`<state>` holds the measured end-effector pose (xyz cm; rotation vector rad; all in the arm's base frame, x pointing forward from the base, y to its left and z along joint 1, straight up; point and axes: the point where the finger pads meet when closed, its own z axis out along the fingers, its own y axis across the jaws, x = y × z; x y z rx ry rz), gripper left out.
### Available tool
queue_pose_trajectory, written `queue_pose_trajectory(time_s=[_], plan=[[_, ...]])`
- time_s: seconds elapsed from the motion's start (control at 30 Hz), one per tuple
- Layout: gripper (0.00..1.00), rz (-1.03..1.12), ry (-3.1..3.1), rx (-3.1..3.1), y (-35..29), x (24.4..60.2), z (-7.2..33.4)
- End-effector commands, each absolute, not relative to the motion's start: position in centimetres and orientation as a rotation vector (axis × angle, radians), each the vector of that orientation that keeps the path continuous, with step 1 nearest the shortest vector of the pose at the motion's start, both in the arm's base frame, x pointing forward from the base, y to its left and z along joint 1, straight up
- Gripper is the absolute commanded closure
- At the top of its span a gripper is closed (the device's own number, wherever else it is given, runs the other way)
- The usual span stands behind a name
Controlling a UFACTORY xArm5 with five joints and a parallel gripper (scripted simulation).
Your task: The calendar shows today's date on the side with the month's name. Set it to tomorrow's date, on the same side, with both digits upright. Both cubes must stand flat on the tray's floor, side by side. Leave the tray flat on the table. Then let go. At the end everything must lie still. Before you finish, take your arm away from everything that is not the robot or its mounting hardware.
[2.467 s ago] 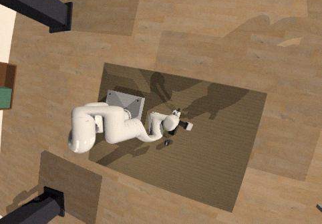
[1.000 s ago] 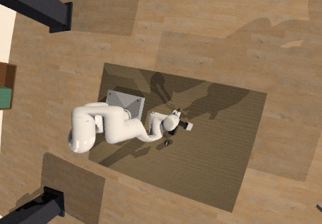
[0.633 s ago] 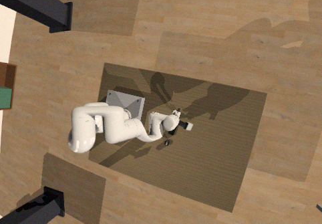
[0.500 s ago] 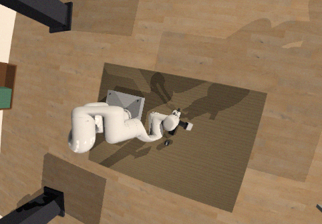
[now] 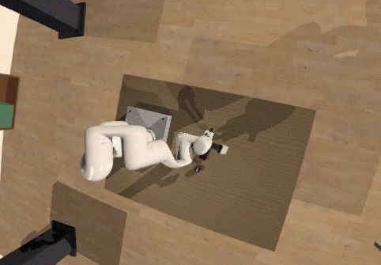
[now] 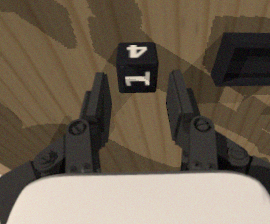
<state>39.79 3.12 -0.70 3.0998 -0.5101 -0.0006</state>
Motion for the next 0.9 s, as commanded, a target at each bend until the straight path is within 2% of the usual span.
queue_pose_trajectory(time_s=[0.0,0.87], plan=[[0.53,0.004,-0.51,3.101,3.1,39.9,-0.6],[0.53,0.004,-0.51,3.101,3.1,39.9,-2.7]])
